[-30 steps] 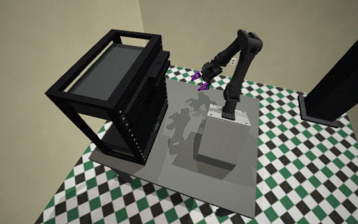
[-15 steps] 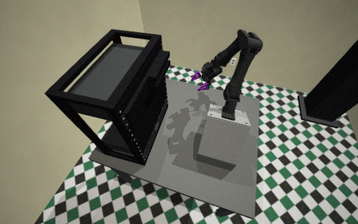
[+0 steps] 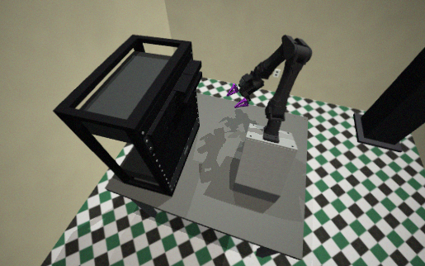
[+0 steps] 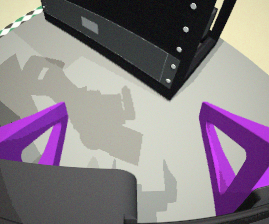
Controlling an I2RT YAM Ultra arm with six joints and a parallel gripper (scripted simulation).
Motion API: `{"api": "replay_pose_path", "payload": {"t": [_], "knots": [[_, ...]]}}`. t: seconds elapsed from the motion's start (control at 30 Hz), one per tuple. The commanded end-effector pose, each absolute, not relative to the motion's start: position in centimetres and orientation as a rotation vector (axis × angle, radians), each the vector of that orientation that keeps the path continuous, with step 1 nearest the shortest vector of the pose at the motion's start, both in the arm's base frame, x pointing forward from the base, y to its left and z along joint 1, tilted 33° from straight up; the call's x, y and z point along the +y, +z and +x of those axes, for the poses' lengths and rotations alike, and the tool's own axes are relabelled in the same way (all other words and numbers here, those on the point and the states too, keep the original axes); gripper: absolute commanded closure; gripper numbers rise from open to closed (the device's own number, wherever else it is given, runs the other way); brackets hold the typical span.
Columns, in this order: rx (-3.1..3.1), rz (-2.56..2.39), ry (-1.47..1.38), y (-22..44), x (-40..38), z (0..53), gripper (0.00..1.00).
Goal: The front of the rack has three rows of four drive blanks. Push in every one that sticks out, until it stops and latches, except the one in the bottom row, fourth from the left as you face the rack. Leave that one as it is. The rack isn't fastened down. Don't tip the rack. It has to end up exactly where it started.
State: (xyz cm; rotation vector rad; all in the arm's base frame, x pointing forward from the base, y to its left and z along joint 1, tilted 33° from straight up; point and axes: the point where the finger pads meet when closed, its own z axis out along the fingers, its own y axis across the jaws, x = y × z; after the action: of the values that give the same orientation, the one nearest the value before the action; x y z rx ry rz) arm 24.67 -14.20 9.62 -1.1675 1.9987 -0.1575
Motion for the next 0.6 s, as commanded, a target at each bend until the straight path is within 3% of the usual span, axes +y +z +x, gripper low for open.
{"api": "replay_pose_path", "payload": {"t": [0.0, 0.57], "knots": [[1.985, -1.168, -0.163, 9.9, -14.1, 24.8, 0.0], [1.995, -1.049, -0.063, 10.3, -11.8, 24.5, 0.0]]}}
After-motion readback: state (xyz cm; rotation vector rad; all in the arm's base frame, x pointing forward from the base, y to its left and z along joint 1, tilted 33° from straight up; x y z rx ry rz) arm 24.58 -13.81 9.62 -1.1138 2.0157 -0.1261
